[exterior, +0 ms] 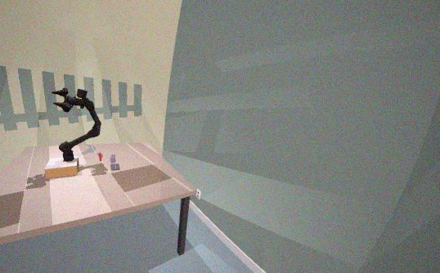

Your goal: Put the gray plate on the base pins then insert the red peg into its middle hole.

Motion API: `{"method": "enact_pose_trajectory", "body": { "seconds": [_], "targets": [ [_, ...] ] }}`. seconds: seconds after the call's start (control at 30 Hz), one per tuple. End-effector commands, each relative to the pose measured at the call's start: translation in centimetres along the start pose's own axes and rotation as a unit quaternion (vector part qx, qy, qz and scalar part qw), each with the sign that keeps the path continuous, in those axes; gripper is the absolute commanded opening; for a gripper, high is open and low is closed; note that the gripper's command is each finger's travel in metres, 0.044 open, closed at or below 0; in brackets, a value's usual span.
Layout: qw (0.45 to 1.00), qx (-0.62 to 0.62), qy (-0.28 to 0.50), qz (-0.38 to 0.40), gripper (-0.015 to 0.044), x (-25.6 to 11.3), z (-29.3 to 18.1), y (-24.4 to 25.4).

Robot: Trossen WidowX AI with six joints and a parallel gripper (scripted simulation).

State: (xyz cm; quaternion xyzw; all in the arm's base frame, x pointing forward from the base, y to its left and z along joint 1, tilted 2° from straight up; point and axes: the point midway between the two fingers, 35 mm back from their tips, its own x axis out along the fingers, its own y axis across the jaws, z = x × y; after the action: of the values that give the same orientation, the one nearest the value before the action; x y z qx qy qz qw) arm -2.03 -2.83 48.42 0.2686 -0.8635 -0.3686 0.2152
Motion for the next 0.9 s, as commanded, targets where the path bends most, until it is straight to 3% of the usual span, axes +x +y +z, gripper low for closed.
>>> {"method": "enact_pose_trajectory", "body": {
  "seconds": [0.0,0.23,0.43,0.63,0.87],
  "targets": [
    [0.992,-0.084,0.035,-0.091,0.044,3.2,0.3,-1.6],
    [0.919,-0.268,0.167,-0.237,0.044,7.6,-1.6,-6.8],
    [0.798,-0.411,0.317,-0.308,0.044,8.6,-4.6,-12.9],
    [0.62,-0.531,0.484,-0.315,0.044,6.3,-8.2,-19.5],
    [0.36,-0.611,0.664,-0.237,0.044,-0.6,-11.4,-26.5]
  ]
}}
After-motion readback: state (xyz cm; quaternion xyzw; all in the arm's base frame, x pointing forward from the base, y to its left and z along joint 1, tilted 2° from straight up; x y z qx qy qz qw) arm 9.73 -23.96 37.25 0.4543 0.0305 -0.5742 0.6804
